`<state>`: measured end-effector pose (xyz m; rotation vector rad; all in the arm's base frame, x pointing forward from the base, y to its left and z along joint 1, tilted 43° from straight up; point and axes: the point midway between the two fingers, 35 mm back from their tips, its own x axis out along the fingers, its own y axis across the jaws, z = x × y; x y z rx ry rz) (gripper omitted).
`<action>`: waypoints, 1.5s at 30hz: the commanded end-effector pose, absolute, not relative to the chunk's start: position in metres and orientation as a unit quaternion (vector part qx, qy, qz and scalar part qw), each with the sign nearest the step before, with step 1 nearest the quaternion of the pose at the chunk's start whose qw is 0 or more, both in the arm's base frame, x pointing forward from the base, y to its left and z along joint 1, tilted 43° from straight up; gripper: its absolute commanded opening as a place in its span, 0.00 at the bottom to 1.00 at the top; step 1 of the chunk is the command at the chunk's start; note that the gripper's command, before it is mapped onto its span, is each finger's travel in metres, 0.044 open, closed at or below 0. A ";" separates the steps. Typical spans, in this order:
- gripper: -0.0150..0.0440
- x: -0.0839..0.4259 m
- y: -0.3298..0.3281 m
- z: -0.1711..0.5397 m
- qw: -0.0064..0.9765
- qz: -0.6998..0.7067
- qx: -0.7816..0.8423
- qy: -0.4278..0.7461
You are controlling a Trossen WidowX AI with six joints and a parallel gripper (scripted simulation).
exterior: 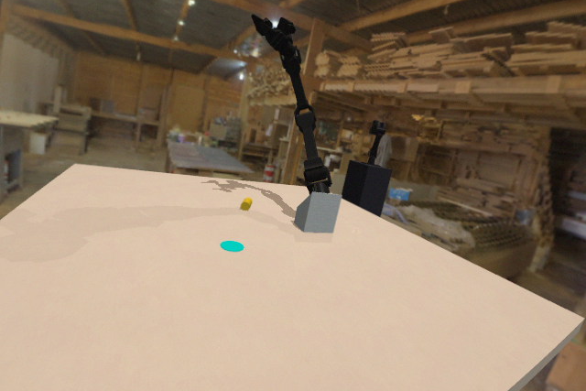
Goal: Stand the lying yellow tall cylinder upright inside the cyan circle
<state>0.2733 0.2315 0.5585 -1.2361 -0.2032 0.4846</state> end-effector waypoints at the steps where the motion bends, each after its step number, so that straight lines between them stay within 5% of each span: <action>1: 0.89 0.275 0.231 0.556 0.782 0.224 -0.574 -0.090; 4: 0.78 0.293 0.222 0.525 0.774 0.220 -0.593 -0.034; 19: 0.78 0.343 0.102 0.327 0.668 0.175 -0.645 0.327; 36: 0.78 0.237 -0.058 0.160 0.434 0.140 -0.583 0.673; 45: 0.78 0.222 -0.075 0.143 0.410 0.140 -0.572 0.697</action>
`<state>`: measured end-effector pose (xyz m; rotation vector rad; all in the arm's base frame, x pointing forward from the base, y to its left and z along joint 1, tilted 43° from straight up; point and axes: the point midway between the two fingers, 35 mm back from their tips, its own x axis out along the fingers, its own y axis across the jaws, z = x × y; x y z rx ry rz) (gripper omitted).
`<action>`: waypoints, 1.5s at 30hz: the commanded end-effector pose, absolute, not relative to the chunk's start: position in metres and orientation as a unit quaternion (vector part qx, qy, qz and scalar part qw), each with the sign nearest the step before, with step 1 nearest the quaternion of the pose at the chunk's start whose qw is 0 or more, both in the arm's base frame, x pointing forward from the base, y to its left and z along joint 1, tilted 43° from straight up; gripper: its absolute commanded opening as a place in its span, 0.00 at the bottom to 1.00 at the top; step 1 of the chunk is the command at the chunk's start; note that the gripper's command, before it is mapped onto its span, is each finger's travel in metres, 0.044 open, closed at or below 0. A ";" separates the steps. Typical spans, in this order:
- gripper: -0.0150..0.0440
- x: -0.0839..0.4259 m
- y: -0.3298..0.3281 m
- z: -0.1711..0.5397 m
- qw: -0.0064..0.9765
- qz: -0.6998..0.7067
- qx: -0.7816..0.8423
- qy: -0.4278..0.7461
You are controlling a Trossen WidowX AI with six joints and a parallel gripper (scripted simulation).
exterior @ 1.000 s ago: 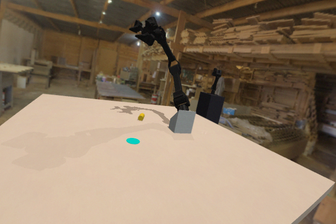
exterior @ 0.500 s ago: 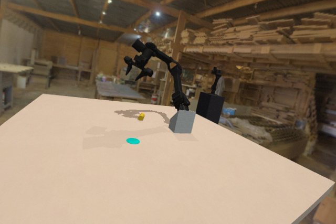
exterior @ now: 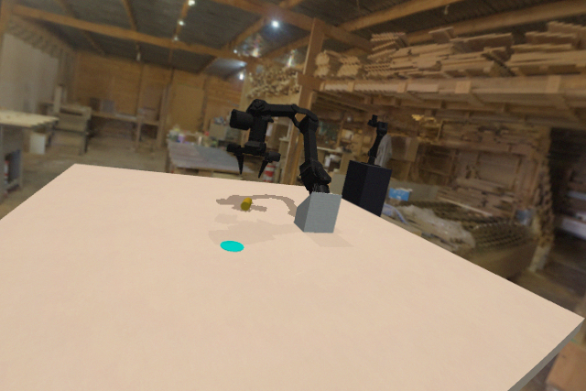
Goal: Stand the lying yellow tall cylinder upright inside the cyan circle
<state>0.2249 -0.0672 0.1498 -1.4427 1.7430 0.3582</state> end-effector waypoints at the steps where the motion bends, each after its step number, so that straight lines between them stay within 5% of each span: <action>1: 0.78 0.224 -0.082 0.134 0.411 0.141 -0.570 0.697; 14: 0.78 0.219 -0.145 0.071 0.407 0.138 -0.574 0.697; 22: 0.43 0.219 -0.145 0.071 0.407 0.138 -0.574 0.697; 45: 0.43 0.227 -0.104 0.109 0.412 0.143 -0.571 0.695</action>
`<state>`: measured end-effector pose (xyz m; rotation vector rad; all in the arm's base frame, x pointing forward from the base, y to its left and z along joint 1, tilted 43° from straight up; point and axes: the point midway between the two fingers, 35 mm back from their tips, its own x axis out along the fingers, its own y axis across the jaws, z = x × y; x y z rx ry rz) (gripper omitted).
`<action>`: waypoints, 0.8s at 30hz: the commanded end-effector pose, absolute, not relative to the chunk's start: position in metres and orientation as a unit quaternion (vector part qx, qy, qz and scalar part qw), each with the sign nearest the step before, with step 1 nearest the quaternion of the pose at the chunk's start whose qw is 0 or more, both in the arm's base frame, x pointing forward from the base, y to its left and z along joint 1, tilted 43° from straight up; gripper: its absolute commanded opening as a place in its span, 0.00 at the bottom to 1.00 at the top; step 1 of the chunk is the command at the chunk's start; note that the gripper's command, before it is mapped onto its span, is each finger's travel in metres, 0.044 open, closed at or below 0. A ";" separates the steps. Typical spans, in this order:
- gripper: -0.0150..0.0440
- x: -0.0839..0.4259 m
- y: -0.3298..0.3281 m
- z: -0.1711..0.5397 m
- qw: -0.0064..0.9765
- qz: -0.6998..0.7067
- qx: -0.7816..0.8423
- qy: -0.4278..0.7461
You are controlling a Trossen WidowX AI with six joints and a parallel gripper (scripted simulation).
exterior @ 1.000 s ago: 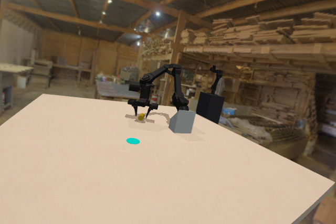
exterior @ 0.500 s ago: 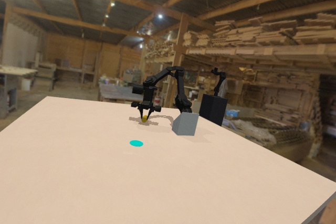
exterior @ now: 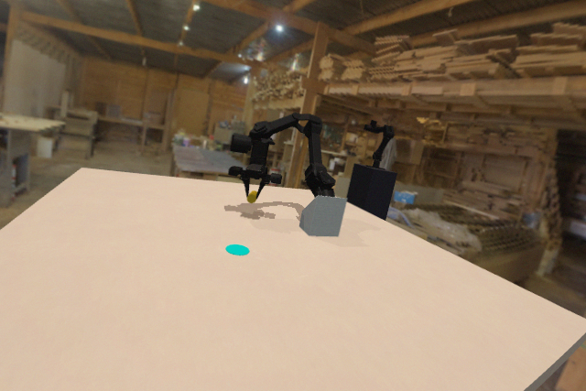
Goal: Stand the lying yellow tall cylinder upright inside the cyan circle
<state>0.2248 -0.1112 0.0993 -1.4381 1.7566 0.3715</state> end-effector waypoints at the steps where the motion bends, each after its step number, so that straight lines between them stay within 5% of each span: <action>1: 0.43 0.227 -0.102 0.111 0.412 0.143 -0.571 0.695; 24: 0.43 0.226 -0.065 0.149 0.409 0.141 -0.574 0.696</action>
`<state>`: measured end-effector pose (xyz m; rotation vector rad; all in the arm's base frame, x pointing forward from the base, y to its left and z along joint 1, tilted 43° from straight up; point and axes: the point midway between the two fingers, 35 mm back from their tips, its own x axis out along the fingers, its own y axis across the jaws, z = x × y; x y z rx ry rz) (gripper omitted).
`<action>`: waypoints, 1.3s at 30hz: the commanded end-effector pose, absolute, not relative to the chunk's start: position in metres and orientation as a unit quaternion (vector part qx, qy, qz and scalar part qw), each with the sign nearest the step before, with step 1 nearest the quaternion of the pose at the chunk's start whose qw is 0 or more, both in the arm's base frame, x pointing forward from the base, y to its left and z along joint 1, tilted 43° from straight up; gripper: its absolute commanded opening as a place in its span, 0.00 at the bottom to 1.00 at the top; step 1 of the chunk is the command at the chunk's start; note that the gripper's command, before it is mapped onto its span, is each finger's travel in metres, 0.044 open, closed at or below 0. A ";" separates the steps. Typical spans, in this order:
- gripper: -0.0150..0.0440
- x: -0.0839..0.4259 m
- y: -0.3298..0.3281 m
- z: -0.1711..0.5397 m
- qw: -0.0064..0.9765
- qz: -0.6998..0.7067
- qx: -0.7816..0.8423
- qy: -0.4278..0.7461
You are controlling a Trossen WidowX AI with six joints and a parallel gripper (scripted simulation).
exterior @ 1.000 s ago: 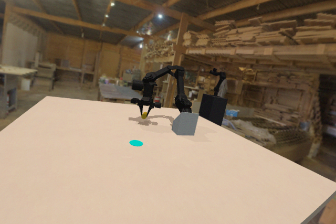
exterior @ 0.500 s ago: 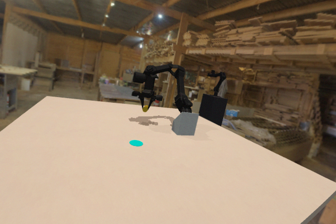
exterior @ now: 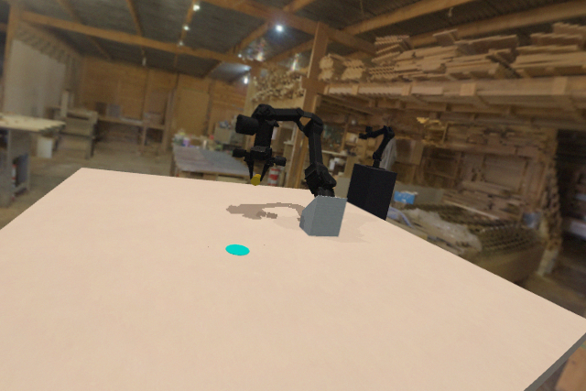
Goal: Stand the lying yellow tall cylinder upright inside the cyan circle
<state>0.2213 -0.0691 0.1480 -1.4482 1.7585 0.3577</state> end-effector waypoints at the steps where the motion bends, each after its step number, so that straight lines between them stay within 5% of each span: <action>1: 0.43 0.228 -0.063 0.148 0.409 0.142 -0.574 0.695; 39: 0.43 0.296 0.013 0.106 0.410 0.162 -0.578 0.687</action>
